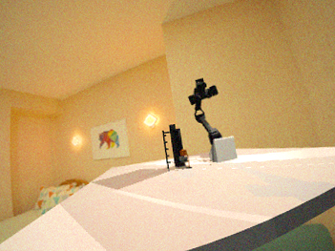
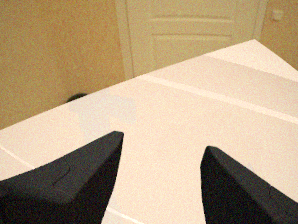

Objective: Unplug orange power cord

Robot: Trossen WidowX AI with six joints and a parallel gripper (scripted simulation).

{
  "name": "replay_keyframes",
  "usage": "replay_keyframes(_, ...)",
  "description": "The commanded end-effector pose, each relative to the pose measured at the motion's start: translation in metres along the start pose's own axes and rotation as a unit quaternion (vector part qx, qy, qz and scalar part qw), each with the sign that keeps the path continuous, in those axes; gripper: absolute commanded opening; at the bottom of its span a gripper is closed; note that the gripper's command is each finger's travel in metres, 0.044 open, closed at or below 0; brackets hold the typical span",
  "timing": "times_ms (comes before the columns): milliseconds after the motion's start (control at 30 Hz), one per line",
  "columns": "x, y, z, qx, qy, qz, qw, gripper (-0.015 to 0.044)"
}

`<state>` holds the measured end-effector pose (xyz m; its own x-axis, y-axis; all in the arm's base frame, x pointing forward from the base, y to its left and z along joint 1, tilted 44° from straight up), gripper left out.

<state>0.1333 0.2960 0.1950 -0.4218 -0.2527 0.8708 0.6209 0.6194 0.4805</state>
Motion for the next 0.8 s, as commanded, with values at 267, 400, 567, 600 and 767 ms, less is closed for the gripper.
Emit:
replay_keyframes(267,-0.099,-0.033,-0.116,0.175,-0.132,0.243,0.945,0.016)
replay_keyframes(400,-0.124,-0.061,-0.168,0.256,-0.122,0.371,0.885,0.016)
replay_keyframes(567,-0.144,-0.106,-0.224,0.335,-0.045,0.511,0.79,0.016)
replay_keyframes(600,-0.145,-0.11,-0.229,0.342,-0.034,0.523,0.78,0.016)
replay_keyframes(767,-0.145,-0.112,-0.231,0.344,-0.03,0.527,0.777,0.016)
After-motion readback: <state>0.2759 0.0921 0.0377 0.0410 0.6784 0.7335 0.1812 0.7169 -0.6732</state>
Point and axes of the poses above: the point midway between the two fingers, 35 mm back from their tips, its own x axis back along the fingers, its own z axis across the jaws, y = z × x, the point moved 4 cm from there along x, back along the fingers, and after that the axes turned 15 degrees about -x, right-handed, at the moved point
